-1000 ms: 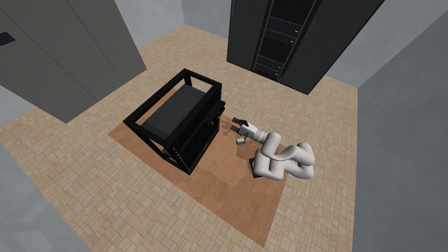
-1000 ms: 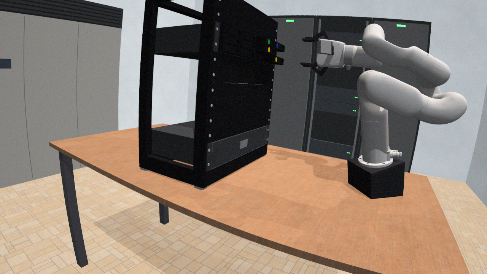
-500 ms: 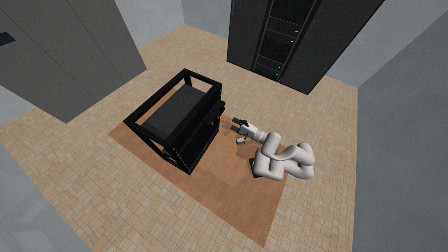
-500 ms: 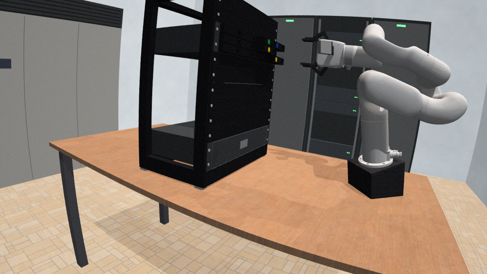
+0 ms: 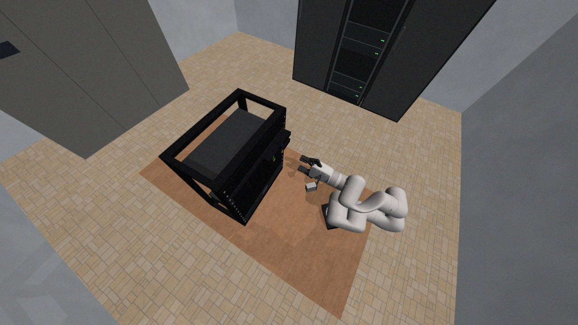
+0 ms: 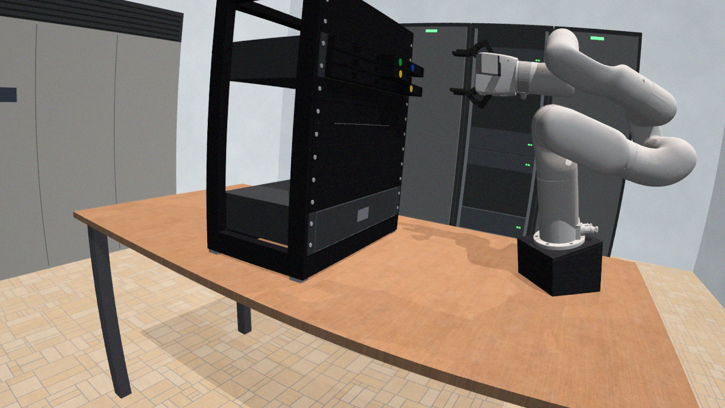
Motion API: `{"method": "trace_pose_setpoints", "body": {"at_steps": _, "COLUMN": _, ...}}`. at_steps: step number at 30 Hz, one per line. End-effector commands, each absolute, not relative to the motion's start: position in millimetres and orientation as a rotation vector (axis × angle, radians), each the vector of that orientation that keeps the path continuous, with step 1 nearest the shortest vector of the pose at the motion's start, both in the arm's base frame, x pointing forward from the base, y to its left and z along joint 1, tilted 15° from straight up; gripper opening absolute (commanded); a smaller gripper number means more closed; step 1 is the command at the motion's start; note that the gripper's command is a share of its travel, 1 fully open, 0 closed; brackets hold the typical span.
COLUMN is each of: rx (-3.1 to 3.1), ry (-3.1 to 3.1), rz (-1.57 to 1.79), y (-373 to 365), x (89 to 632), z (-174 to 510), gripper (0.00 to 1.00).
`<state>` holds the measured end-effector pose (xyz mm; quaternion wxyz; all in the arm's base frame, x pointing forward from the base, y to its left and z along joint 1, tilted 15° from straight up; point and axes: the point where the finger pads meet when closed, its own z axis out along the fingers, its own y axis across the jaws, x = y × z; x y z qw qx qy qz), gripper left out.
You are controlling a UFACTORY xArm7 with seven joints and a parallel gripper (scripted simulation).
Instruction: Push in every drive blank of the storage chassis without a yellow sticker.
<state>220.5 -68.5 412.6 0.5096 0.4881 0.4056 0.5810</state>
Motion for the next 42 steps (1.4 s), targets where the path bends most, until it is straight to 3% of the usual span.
{"method": "trace_pose_setpoints", "body": {"at_steps": 1, "rx": 1.177, "ry": 0.970, "rz": 1.397, "y": -54.8, "x": 205.7, "z": 417.5, "gripper": 1.00}}
{"method": "trace_pose_setpoints", "body": {"at_steps": 42, "rx": 1.176, "ry": 0.970, "rz": 1.397, "y": -46.1, "x": 199.2, "z": 421.2, "gripper": 1.00}}
